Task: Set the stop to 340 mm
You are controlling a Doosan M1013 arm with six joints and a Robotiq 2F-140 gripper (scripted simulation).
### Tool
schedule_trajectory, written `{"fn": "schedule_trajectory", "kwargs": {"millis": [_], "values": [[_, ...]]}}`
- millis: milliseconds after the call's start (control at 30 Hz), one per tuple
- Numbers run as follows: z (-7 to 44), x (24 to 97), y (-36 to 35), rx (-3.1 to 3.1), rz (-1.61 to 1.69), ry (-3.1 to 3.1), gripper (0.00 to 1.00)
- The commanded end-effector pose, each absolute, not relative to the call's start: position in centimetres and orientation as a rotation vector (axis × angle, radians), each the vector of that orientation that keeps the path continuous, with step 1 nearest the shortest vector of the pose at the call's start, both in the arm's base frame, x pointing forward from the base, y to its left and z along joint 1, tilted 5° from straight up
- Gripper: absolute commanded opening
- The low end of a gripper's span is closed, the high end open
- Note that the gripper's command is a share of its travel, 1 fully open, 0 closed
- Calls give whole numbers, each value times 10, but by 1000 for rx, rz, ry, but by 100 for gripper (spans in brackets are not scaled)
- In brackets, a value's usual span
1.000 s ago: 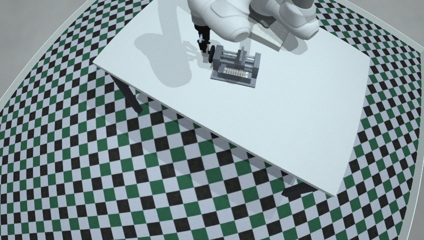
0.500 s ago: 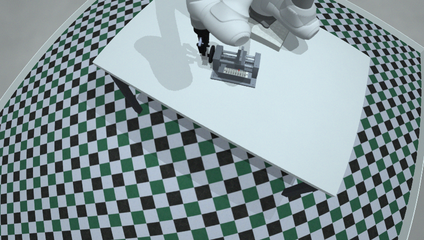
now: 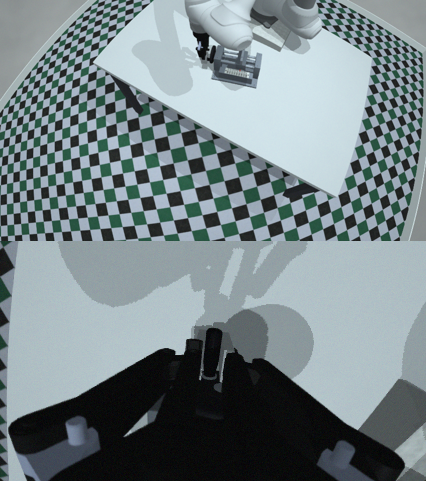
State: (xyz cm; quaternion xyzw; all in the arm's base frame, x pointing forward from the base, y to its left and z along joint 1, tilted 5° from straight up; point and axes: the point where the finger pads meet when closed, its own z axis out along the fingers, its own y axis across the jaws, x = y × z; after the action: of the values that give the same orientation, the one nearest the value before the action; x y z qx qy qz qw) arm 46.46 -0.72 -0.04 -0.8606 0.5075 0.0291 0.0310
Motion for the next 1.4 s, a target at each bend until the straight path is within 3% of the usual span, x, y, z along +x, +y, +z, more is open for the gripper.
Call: {"fn": "schedule_trajectory", "kwargs": {"millis": [0,1367], "values": [[4,470,-4,-2650,89,1564,4],[55,455,-18,-2650,89,1564,4]]}}
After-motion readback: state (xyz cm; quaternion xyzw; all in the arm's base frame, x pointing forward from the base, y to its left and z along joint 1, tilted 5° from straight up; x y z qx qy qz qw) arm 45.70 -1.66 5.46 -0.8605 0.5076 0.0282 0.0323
